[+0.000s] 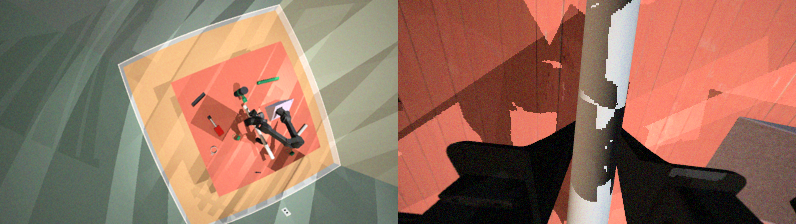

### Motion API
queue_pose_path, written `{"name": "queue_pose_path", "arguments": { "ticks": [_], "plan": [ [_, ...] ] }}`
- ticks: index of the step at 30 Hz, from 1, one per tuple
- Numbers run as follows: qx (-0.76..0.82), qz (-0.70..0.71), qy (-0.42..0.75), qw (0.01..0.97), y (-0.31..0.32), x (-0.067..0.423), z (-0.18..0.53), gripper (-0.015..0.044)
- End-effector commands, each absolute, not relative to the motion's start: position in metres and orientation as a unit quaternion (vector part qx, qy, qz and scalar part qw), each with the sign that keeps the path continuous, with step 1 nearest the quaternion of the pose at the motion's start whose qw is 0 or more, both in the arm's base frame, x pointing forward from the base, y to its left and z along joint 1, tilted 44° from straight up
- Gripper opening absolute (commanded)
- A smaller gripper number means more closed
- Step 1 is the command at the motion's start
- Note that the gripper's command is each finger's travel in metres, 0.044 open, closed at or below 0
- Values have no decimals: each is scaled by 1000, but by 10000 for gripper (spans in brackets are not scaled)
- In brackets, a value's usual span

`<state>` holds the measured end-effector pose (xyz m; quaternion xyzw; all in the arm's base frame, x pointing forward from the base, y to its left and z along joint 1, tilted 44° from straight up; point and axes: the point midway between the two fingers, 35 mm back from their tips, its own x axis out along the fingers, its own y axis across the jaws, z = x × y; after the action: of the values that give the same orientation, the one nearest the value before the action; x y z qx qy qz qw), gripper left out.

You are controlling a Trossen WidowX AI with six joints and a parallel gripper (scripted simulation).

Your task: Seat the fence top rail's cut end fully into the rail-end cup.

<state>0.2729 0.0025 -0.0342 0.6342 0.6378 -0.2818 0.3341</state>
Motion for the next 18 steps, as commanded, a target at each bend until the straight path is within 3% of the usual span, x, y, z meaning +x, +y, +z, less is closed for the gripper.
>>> {"name": "queue_pose_path", "arguments": {
  "ticks": [1,18],
  "plan": [
    [624,-304,620,365,-17,275,-21,0],
    [614,-327,610,379,-29,271,-10,0]
  ]
}}
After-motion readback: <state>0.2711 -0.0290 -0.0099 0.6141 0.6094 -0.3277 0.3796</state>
